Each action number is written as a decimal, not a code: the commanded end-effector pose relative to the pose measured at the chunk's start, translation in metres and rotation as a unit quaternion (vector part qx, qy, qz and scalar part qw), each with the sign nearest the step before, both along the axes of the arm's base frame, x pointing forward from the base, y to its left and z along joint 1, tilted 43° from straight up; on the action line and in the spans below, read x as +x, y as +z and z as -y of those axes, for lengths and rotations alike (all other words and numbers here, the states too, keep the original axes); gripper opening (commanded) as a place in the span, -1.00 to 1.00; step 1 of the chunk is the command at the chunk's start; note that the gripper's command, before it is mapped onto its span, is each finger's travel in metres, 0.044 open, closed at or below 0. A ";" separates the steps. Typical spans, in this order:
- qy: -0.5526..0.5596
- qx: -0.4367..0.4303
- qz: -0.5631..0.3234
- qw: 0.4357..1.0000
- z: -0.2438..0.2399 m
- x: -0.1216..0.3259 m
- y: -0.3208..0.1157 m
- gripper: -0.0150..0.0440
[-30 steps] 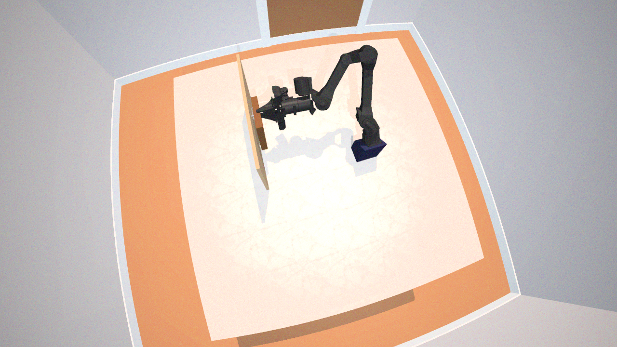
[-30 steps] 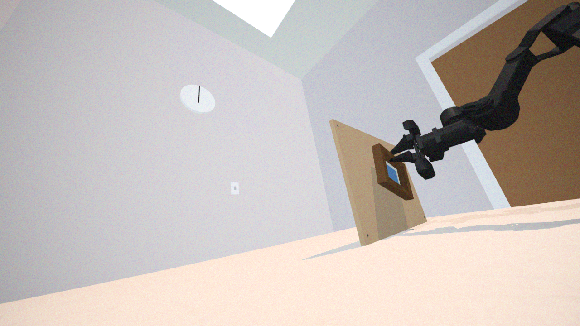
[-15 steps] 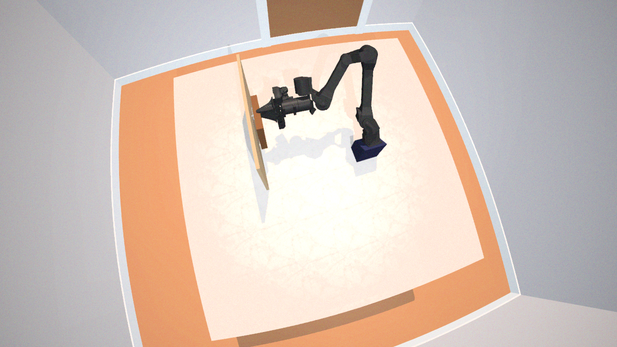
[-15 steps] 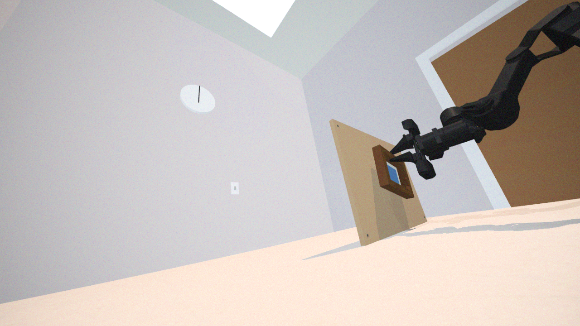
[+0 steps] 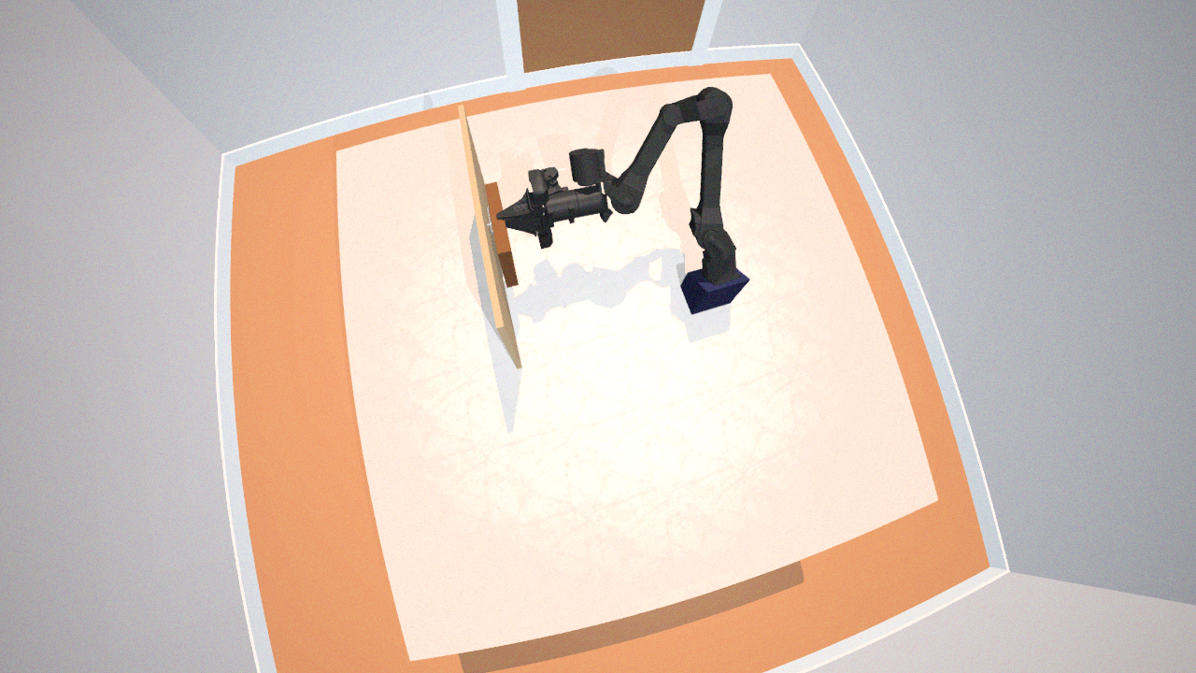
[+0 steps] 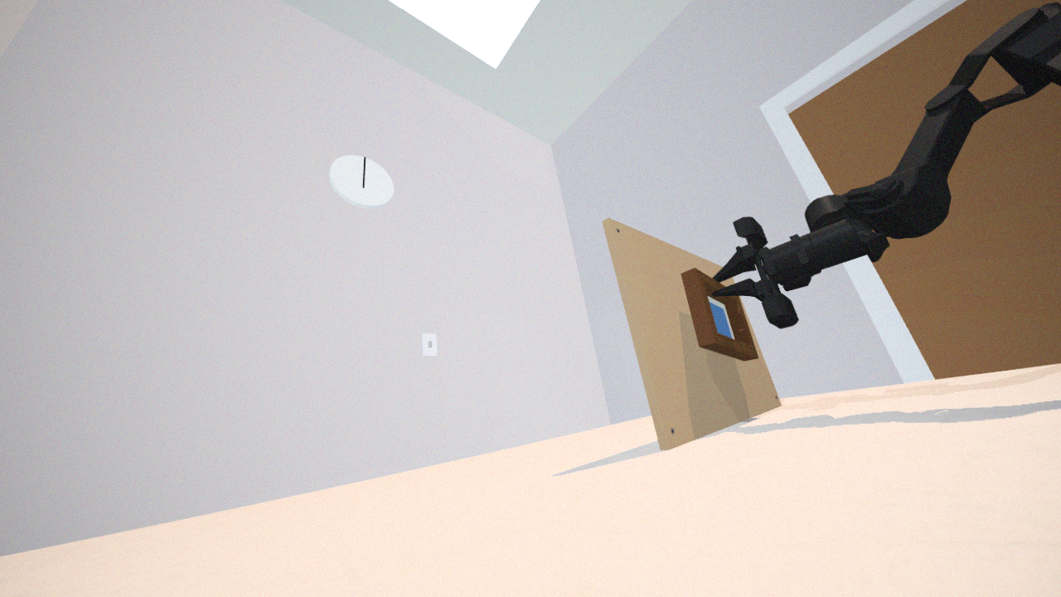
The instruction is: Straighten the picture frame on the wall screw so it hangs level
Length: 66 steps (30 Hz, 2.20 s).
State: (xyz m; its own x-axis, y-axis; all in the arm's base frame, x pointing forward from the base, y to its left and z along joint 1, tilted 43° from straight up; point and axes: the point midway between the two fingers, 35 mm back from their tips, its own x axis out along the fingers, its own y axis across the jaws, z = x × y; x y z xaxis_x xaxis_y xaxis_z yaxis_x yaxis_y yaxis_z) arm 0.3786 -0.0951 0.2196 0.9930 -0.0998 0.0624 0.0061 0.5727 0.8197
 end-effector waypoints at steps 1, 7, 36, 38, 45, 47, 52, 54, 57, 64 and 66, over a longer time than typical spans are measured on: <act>-0.002 -0.012 -0.002 1.000 0.000 0.000 0.000 -0.49; -0.003 -0.027 -0.004 1.000 0.000 0.000 0.000 -0.49; -0.004 -0.070 -0.007 0.997 -0.001 0.000 0.000 0.22; -0.004 -0.070 -0.007 0.997 -0.001 0.000 0.000 0.39; -0.001 -0.016 -0.003 1.000 0.000 -0.024 0.003 0.39; 0.001 0.029 0.001 1.000 0.000 -0.043 0.003 0.39; 0.006 0.140 0.011 0.990 -0.005 -0.088 -0.006 0.39; 0.007 0.168 0.013 0.986 -0.007 -0.098 -0.010 0.39; 0.007 0.172 0.014 0.985 -0.007 -0.099 -0.011 0.39; 0.005 0.156 0.013 0.988 -0.008 -0.122 0.010 0.39; 0.005 0.158 0.013 0.987 -0.011 -0.133 0.014 0.39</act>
State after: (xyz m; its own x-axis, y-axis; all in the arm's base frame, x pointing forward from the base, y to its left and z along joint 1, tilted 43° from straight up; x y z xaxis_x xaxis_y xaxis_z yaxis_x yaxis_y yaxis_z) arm 0.2608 -0.0879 0.2253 0.9924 -0.1119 0.0510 -0.0158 0.2947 0.9555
